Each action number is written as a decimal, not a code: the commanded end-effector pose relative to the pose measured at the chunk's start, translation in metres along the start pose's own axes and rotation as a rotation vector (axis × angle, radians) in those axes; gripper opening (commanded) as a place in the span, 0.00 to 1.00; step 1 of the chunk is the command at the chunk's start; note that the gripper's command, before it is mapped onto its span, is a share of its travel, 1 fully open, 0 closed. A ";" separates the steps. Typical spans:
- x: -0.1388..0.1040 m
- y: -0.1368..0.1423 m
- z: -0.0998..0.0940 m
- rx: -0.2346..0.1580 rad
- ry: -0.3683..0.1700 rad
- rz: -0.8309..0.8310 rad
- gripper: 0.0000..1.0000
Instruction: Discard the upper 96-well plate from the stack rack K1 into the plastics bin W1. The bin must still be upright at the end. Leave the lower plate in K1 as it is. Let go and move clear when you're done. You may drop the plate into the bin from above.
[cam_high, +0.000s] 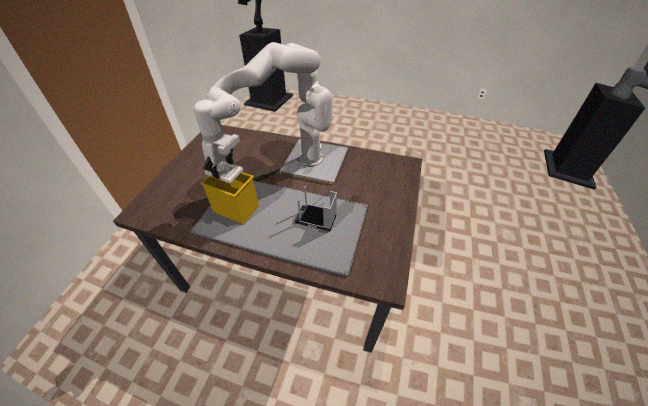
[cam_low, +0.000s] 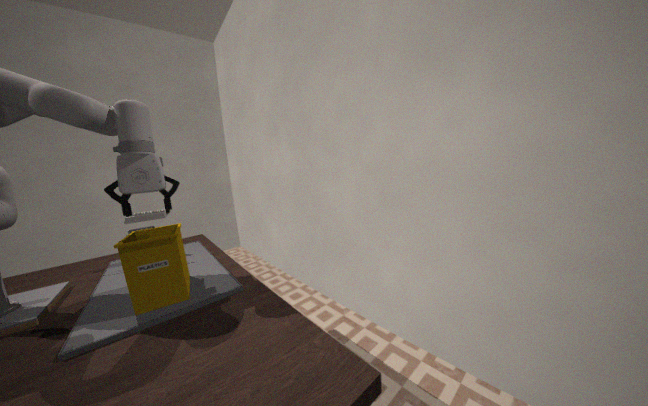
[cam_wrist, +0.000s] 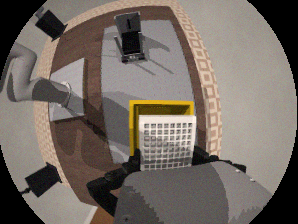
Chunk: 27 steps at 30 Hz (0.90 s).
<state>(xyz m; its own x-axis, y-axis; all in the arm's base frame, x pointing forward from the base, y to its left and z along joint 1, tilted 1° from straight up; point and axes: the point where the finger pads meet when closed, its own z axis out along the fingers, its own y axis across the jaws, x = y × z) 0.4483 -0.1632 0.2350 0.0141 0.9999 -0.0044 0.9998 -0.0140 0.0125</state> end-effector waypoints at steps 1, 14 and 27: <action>0.000 0.001 -0.002 -0.004 -0.001 0.000 0.00; 0.000 0.001 -0.002 -0.004 -0.001 0.000 0.00; 0.000 0.001 0.012 -0.004 -0.001 0.000 0.00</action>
<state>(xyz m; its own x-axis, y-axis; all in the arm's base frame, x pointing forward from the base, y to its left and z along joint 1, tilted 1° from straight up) 0.4481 -0.1628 0.2265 0.0142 0.9999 -0.0042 0.9998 -0.0141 0.0120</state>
